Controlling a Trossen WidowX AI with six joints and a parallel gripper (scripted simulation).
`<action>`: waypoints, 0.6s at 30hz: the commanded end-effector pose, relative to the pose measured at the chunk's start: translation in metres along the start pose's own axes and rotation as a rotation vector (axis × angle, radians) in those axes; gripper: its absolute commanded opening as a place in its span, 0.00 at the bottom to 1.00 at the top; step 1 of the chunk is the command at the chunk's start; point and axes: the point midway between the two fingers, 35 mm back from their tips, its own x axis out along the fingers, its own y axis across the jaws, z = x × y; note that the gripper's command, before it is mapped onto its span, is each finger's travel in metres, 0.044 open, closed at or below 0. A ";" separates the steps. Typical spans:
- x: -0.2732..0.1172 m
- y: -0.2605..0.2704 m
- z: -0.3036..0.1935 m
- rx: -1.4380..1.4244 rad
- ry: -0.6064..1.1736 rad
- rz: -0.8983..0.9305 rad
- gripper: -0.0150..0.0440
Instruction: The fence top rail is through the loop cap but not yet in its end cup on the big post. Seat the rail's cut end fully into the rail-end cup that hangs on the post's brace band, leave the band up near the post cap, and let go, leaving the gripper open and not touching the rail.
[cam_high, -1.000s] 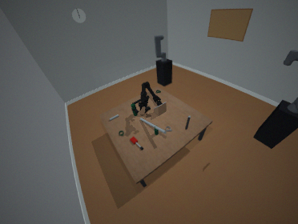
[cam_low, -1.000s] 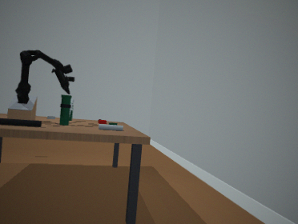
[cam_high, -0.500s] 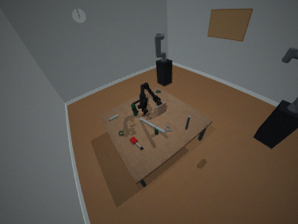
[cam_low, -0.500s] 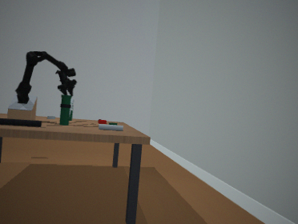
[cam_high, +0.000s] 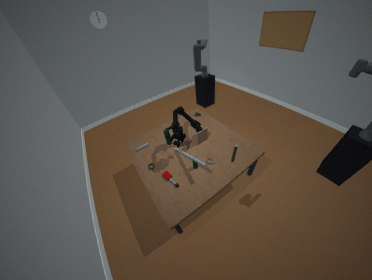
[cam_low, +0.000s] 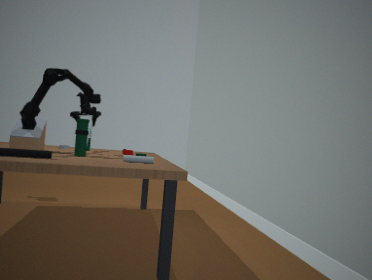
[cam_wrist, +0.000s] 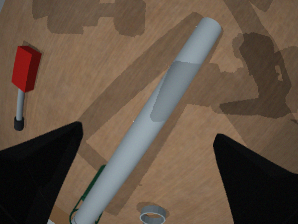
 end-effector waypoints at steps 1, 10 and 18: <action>0.025 0.002 -0.009 0.467 0.038 -0.154 1.00; 0.025 0.002 -0.009 0.467 0.038 -0.154 1.00; 0.039 0.001 -0.010 0.467 0.037 -0.154 1.00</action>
